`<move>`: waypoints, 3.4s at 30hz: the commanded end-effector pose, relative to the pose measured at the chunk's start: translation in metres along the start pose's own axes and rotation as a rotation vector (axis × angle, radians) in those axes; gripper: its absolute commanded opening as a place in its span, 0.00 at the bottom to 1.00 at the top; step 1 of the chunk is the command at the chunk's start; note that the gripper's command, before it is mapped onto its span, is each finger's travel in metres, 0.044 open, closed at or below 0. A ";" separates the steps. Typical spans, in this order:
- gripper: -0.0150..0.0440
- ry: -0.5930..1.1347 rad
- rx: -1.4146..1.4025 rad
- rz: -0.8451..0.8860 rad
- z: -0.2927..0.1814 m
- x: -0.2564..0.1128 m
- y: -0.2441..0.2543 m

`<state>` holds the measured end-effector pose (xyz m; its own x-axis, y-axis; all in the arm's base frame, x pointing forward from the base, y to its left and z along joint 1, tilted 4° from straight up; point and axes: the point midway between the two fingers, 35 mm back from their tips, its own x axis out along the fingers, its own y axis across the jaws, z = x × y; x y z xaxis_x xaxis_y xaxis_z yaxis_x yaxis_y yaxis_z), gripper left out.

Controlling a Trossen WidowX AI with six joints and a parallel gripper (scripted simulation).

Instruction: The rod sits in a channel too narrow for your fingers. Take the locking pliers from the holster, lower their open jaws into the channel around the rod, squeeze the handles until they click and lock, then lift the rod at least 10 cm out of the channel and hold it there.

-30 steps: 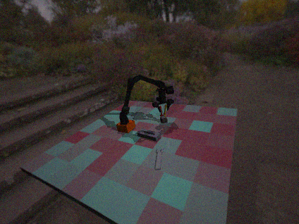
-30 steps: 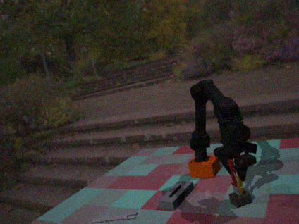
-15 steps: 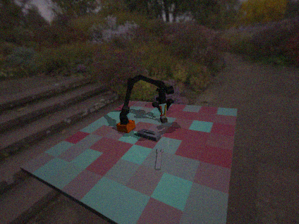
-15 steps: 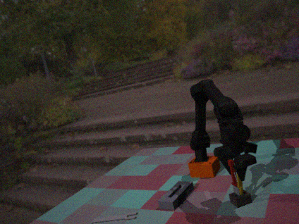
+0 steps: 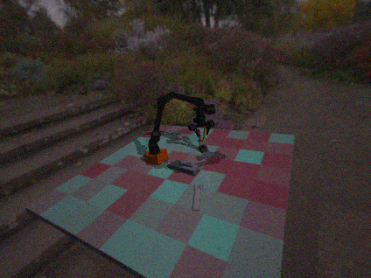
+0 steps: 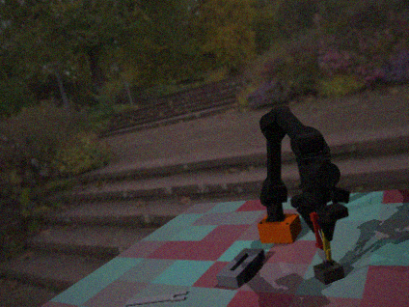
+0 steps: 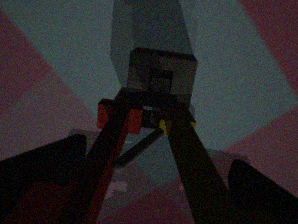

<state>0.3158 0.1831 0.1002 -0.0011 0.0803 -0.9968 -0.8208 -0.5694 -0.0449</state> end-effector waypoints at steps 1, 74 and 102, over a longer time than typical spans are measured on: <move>0.80 -0.001 -0.006 -0.018 0.000 -0.015 -0.001; 0.80 0.021 0.956 -0.012 -0.103 -0.024 0.064; 0.80 0.029 1.361 -0.011 -0.135 -0.024 0.099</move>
<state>0.3138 0.0214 0.1107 0.0043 0.0592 -0.9982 -0.7704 0.6366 0.0345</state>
